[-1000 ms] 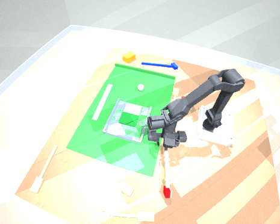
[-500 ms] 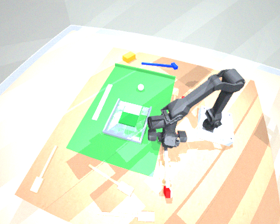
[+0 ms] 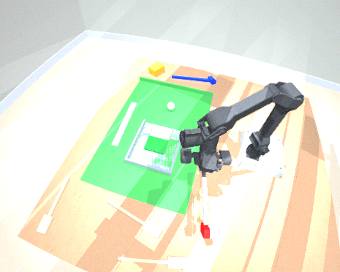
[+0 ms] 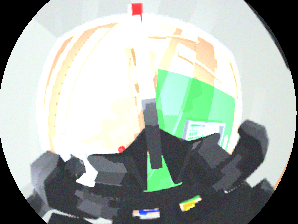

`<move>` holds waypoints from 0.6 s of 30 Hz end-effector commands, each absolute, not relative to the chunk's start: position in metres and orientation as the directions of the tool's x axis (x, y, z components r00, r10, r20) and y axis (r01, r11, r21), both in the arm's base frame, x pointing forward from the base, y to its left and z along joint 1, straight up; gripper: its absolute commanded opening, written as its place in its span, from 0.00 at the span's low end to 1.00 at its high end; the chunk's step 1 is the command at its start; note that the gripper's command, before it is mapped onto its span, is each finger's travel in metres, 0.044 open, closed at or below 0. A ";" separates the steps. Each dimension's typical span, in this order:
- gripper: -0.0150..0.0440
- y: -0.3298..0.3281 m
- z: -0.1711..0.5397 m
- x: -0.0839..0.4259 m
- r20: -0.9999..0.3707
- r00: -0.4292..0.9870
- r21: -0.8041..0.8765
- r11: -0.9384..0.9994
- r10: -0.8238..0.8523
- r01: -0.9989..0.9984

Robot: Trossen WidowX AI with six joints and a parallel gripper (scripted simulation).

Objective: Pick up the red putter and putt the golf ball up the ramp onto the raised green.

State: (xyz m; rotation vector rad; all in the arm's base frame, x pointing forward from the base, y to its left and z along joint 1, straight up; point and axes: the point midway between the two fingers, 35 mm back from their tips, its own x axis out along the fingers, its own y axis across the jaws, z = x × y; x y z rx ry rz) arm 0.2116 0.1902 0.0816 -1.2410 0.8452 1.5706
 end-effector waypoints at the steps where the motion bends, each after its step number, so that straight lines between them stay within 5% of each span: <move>1: 0.25 0.190 0.113 0.209 -0.964 -0.052 -0.039 -0.330 0.262 -0.943; 18: 0.25 0.147 0.113 0.251 -0.974 0.005 -0.025 -0.086 0.225 -0.996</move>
